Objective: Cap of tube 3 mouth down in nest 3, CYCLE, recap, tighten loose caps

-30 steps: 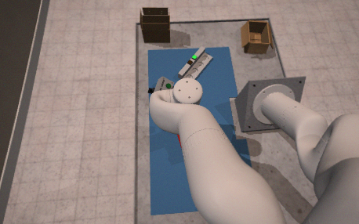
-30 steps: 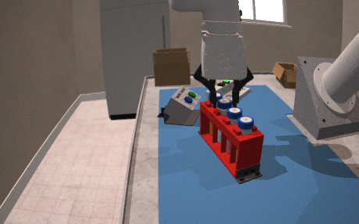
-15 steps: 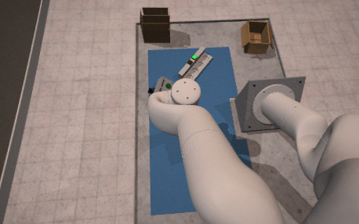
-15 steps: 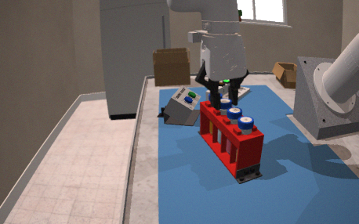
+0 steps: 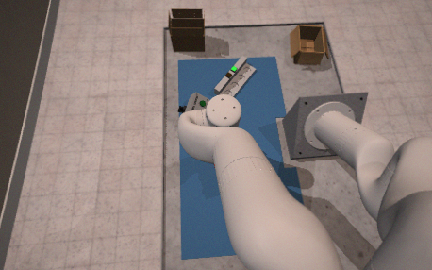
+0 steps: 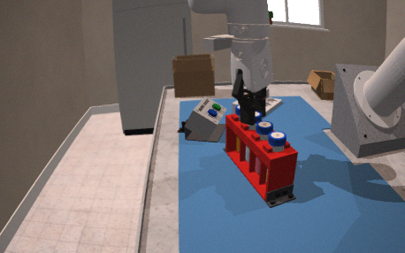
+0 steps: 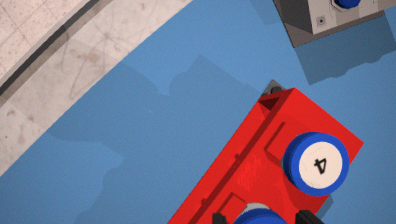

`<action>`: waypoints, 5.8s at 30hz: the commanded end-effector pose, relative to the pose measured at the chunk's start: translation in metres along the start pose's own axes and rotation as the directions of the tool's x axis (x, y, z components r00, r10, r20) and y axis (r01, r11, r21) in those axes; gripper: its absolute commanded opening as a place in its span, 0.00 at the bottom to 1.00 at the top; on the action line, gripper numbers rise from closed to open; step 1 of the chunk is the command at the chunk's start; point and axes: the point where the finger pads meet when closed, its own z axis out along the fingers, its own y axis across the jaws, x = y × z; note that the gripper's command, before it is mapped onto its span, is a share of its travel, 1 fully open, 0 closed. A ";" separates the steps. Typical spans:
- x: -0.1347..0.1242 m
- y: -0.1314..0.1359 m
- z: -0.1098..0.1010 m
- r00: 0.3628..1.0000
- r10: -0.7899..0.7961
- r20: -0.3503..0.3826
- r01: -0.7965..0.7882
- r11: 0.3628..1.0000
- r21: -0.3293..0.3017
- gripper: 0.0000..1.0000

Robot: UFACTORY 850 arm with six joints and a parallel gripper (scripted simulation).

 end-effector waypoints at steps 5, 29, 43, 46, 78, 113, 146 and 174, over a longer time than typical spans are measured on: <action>0.001 0.000 -0.001 0.987 -0.157 -0.015 0.157 0.987 0.017 0.46; 0.001 0.000 0.000 0.990 0.142 -0.010 -0.142 0.990 0.021 0.00; 0.001 0.000 0.000 0.737 0.676 0.004 -0.676 0.737 0.023 0.00; 0.001 0.000 0.000 0.628 0.778 0.007 -0.778 0.628 0.022 0.00; 0.001 0.000 0.000 0.157 0.987 0.017 -0.987 0.157 0.015 0.46; 0.001 0.000 0.000 0.996 -0.087 -0.014 0.087 0.996 0.018 0.46; 0.001 0.000 0.000 0.971 0.240 -0.007 -0.240 0.971 0.022 0.00; 0.001 0.000 0.001 0.157 0.987 0.017 -0.987 0.157 0.015 0.00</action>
